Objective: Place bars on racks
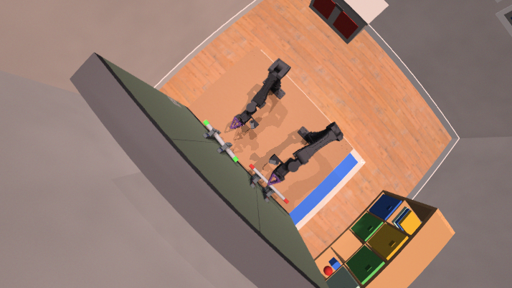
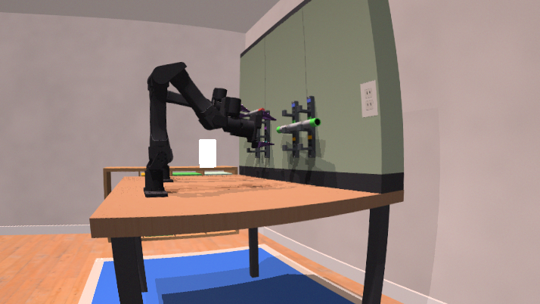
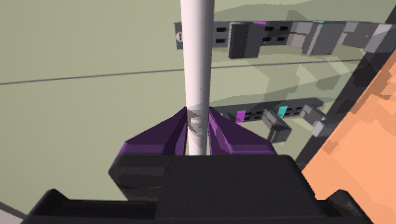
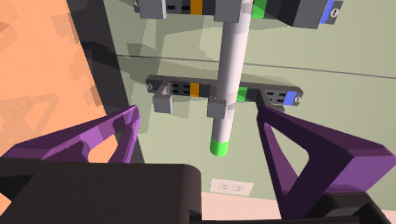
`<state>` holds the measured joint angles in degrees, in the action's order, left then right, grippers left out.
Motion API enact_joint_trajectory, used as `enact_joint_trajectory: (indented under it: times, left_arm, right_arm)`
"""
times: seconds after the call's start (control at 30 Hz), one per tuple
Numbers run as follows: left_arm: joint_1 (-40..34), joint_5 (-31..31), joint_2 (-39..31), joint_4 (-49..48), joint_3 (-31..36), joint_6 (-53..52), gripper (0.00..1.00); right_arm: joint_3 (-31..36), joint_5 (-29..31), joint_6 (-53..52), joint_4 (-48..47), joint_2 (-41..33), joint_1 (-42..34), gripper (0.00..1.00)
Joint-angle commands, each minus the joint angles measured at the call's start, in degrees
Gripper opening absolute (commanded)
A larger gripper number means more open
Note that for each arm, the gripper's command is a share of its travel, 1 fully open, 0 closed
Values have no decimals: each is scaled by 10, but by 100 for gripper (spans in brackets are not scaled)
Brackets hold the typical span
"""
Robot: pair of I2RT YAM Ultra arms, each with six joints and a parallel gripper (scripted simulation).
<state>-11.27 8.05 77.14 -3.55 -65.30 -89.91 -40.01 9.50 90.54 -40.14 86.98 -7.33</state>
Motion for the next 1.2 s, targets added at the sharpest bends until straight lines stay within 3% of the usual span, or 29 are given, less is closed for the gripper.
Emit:
enact_joint_trajectory:
  times: [0.0,1.17]
  left_arm:
    - [-6,2,-30,-31,-25,1,0]
    - [-6,2,-51,-39,5,2,0]
  right_arm:
    - [-1,4,-7,0,-21,-3,100]
    - [-1,4,-7,2,-21,-3,100]
